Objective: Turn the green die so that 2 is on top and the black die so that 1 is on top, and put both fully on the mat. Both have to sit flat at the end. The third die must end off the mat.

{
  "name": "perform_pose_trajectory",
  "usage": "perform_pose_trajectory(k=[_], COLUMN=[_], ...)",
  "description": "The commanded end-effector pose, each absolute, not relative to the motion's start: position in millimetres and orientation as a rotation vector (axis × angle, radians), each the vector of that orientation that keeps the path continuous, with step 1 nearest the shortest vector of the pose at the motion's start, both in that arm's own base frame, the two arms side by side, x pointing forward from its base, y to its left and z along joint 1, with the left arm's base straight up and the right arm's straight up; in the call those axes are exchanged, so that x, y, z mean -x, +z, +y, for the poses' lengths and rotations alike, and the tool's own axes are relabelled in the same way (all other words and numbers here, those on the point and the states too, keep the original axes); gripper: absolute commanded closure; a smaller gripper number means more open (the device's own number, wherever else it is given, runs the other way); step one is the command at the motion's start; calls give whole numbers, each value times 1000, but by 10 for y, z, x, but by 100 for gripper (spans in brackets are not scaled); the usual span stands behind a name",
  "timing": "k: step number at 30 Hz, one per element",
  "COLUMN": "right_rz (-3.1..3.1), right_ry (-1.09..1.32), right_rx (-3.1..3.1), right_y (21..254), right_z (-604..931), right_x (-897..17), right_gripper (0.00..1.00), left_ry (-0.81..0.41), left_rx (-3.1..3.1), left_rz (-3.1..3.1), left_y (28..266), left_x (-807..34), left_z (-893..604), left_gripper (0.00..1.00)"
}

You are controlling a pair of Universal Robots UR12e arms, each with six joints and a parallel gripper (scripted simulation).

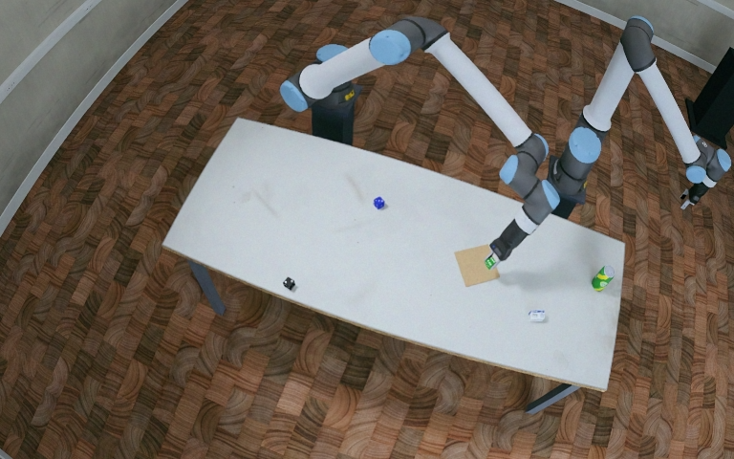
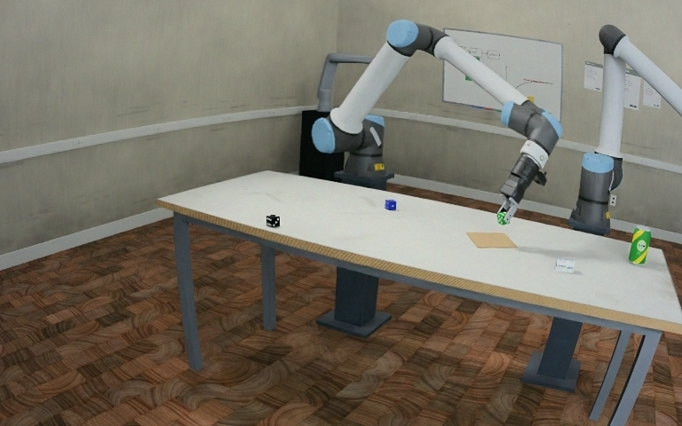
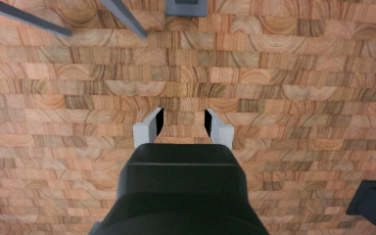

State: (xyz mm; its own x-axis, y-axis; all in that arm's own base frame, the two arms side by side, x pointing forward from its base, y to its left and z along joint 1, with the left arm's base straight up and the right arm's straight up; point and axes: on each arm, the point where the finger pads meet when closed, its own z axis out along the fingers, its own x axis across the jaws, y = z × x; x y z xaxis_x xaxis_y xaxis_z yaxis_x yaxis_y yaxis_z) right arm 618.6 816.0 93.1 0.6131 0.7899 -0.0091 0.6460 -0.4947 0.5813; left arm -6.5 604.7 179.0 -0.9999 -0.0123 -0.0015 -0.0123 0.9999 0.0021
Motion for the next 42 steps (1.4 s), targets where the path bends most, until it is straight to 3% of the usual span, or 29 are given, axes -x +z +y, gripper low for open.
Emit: perform_pose_trajectory(k=[1, 42], right_rz=[1170, 1343], right_ry=[318, 66], right_rx=[-2374, -2728], right_y=[986, 978], right_z=[8156, 8124], right_x=[-6204, -6236], right_gripper=[43, 43], left_ry=[0, 0], left_rx=[22, 22], left_rz=[3141, 3141], left_y=[1770, 1770], left_x=[85, 85], left_z=[6040, 6040], left_gripper=[0, 0])
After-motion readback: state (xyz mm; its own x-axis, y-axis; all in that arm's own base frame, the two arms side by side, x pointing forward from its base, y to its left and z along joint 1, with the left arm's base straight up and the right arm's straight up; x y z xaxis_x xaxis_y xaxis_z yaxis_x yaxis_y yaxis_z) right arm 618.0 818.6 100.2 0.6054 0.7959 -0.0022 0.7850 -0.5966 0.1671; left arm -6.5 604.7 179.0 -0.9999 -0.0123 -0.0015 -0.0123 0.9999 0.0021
